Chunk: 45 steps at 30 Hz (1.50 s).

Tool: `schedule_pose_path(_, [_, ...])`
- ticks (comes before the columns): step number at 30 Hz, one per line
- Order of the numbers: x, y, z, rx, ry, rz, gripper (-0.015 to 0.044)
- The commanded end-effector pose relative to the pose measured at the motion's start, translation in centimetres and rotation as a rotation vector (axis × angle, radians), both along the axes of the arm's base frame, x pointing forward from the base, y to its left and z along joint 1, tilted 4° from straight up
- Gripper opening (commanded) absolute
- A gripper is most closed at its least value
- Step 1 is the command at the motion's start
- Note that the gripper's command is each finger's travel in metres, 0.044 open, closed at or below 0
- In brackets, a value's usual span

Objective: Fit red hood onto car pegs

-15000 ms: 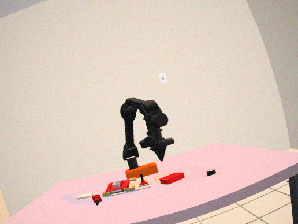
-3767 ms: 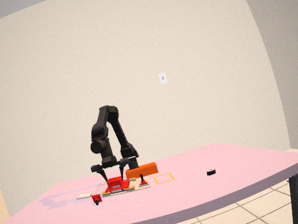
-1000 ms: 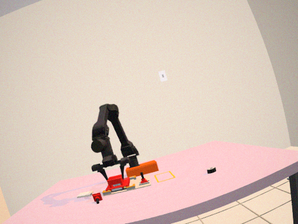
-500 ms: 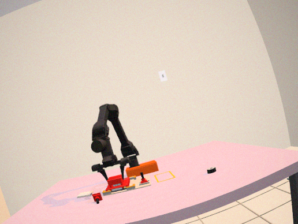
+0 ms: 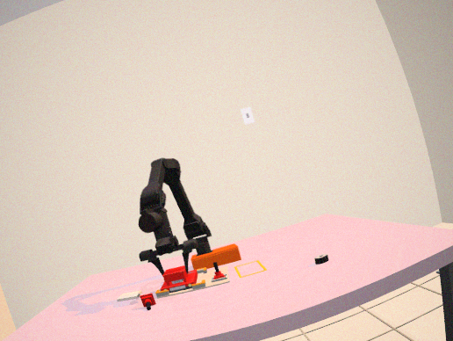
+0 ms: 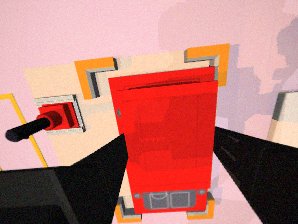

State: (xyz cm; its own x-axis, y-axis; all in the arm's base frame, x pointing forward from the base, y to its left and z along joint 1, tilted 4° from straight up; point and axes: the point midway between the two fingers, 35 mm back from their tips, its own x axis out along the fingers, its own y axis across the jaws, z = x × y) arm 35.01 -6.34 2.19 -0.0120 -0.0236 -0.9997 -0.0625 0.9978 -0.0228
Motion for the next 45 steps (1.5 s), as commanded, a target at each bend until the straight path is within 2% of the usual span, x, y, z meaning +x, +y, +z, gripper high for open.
schedule_pose_path(1, [0.0, 0.0, -0.1, 0.001, 0.003, 0.000, 0.0341])
schedule_pose_path(5, [0.0, 0.0, -0.1, 0.001, 0.003, 0.000, 0.0440])
schedule_pose_path(11, [0.1, 0.0, 0.5, -0.001, 0.005, 0.000, 0.0440])
schedule_pose_path(19, [0.3, 0.3, 6.6, -0.010, 0.022, 0.000, 0.0440])
schedule_pose_path(45, [0.3, 0.3, 6.6, -0.010, 0.022, 0.000, 0.0440])
